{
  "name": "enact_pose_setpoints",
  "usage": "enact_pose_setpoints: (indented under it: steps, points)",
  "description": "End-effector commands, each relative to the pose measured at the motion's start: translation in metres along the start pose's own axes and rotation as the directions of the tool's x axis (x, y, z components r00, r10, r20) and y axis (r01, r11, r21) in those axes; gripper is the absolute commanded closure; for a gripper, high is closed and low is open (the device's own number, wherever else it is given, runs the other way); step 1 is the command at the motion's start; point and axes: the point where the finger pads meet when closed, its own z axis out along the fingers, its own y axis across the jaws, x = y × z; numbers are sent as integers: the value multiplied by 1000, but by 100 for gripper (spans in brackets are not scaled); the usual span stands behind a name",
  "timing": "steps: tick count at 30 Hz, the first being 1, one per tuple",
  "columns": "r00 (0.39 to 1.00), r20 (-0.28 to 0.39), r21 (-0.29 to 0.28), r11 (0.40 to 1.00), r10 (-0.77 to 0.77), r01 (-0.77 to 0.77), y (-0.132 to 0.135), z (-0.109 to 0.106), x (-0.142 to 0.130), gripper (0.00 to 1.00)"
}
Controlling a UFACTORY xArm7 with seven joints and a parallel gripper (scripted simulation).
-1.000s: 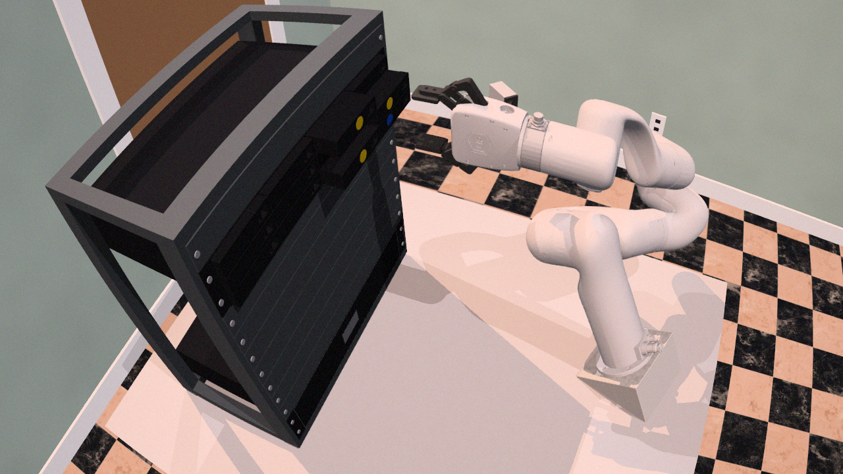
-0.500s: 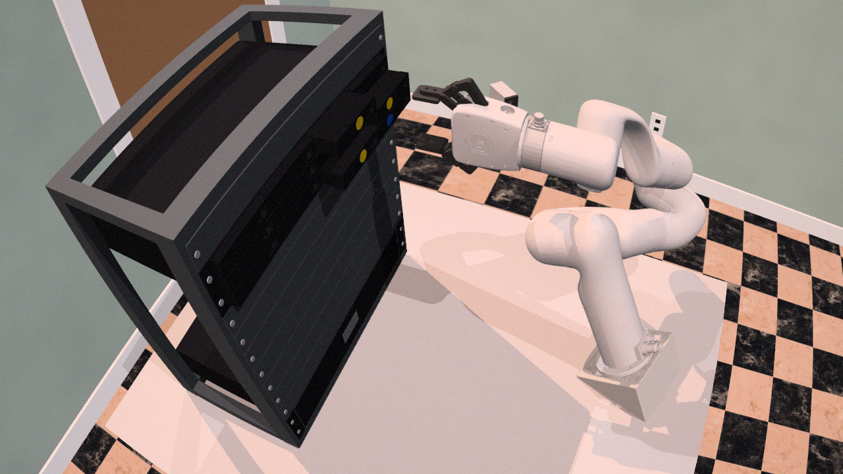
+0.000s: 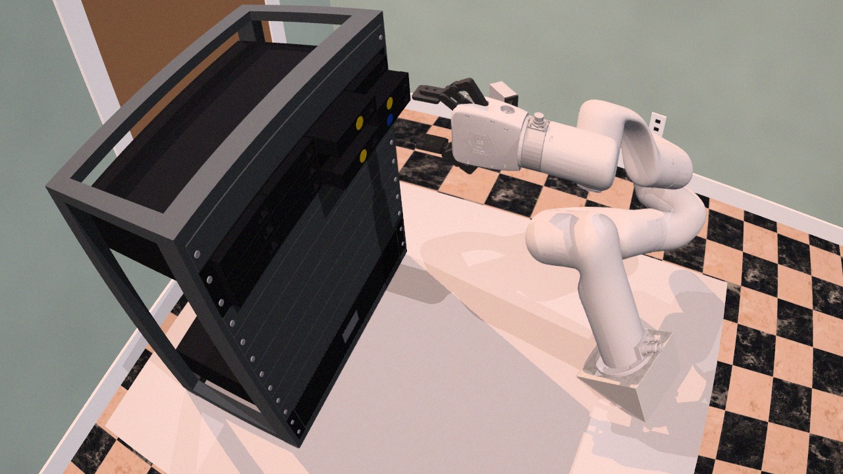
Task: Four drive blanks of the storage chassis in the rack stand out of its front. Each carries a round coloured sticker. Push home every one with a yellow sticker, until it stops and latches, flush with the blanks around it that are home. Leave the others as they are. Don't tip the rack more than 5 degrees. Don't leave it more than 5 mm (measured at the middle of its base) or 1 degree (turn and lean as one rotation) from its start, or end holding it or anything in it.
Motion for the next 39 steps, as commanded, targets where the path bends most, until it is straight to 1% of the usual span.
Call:
enact_pose_setpoints:
  steps: [1,14,15,39]
  points:
    - [1000,-1,2,1000,1,-1,-1,0,1,0]
    - [1000,-1,2,1000,1,-1,-1,0,1,0]
    - [1000,-1,2,1000,1,-1,-1,0,1,100]
    - [1000,-1,2,1000,1,-1,-1,0,1,100]
